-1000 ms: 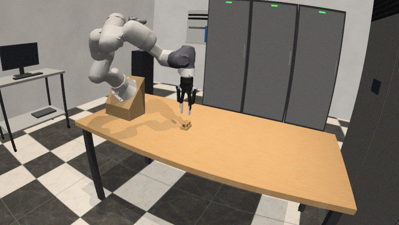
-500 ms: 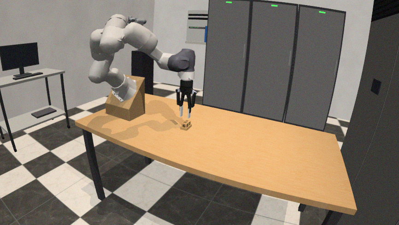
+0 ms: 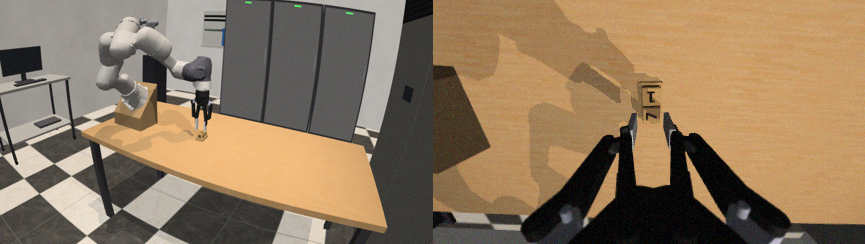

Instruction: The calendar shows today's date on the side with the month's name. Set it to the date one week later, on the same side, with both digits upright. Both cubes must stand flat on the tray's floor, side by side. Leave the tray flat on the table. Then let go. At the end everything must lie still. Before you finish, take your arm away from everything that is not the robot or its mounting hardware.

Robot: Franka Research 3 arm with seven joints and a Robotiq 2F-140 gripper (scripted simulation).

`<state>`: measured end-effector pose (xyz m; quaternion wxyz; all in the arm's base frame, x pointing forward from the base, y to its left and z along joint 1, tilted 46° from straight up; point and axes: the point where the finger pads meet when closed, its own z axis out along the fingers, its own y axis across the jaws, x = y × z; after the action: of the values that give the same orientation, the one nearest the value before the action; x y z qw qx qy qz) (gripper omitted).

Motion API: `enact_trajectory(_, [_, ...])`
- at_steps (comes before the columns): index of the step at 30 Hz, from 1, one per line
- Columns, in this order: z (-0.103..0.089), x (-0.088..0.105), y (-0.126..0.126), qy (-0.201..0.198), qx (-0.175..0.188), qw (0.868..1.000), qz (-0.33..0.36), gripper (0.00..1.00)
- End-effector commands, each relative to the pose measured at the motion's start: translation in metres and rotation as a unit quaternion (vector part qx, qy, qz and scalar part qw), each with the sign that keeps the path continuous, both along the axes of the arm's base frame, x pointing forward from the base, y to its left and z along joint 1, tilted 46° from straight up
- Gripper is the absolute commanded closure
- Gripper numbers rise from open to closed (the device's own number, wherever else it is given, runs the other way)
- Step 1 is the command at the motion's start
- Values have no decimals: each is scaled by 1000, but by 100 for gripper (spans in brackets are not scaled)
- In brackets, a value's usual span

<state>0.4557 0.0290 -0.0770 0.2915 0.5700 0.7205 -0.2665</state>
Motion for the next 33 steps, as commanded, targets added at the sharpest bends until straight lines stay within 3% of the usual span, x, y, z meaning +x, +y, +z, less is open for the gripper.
enact_trajectory(1, [-4, 2, -3, -4, 3, 1000, -2, 71])
enact_trajectory(33, [-7, 3, -6, -4, 3, 1000, -2, 71])
